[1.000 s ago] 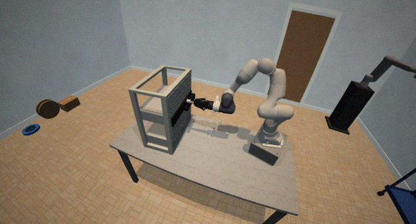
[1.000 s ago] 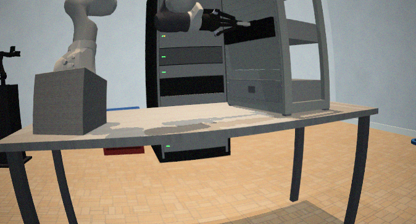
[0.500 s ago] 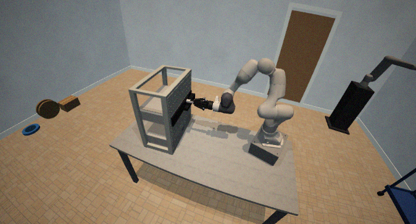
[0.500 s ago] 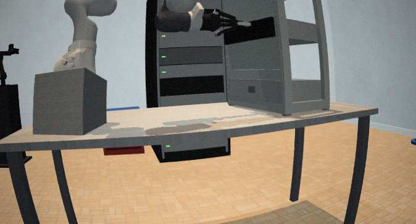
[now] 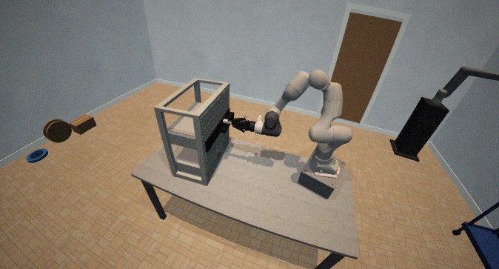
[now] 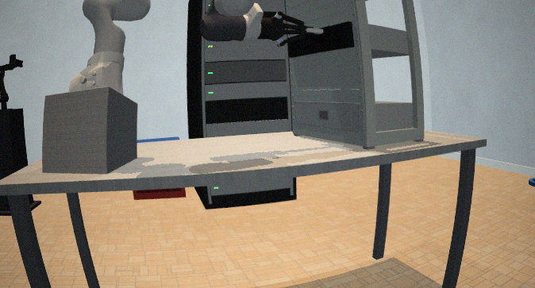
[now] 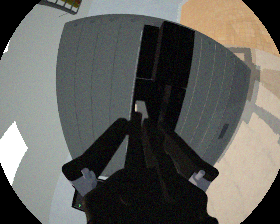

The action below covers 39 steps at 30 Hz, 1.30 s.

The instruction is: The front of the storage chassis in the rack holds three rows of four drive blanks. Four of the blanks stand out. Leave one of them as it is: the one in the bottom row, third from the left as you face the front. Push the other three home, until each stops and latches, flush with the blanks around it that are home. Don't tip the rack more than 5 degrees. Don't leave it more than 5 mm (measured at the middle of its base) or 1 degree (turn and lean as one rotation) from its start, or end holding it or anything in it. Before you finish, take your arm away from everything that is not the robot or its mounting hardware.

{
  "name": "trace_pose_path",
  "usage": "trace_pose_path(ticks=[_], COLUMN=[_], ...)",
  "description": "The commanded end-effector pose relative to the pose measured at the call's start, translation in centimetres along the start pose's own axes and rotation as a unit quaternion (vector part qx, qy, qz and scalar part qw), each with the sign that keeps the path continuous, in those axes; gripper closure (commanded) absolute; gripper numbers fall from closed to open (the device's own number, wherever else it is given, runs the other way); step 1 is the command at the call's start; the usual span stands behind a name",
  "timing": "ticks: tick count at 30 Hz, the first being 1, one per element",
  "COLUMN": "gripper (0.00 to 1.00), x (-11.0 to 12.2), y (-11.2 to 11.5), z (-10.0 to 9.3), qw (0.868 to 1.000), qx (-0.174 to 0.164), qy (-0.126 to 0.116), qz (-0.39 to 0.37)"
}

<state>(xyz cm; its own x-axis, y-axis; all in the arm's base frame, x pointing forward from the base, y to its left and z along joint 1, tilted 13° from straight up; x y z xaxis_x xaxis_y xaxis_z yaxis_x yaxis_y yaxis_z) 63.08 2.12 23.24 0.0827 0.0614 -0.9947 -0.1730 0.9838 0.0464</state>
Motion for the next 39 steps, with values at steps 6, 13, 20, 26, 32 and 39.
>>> trace_pose_path(ticks=[6, 13, 20, 26, 32, 39], gripper=[1.00, 1.00, 1.00, 1.00, 1.00, 1.00], x=[0.08, 0.05, 0.05, 0.03, 0.02, 0.02], y=[0.01, 0.02, 0.02, 0.03, 0.04, 0.04], z=[0.18, 0.41, 0.42, 0.59, 0.70, 0.70], qw=[1.000, 1.000, 1.000, 1.000, 1.000, 1.000], qx=[0.001, 0.001, 0.001, 0.001, 0.001, 0.001], qy=[0.002, 0.002, 0.002, 0.002, 0.002, 0.002], qz=[0.000, 0.000, 0.000, 0.000, 0.000, 0.000])
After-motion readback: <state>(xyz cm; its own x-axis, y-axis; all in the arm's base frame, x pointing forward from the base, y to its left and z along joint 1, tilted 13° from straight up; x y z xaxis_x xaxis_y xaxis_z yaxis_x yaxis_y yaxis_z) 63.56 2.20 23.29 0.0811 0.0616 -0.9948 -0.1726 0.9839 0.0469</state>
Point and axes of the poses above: the point where the finger pads meet when closed, its own z axis out along the fingers, its own x axis across the jaws, y = z × x, the point moved 6 cm from there along -z, back along the fingers, and after that the axes turned 9 degrees about -z, right-handed, at the moved point
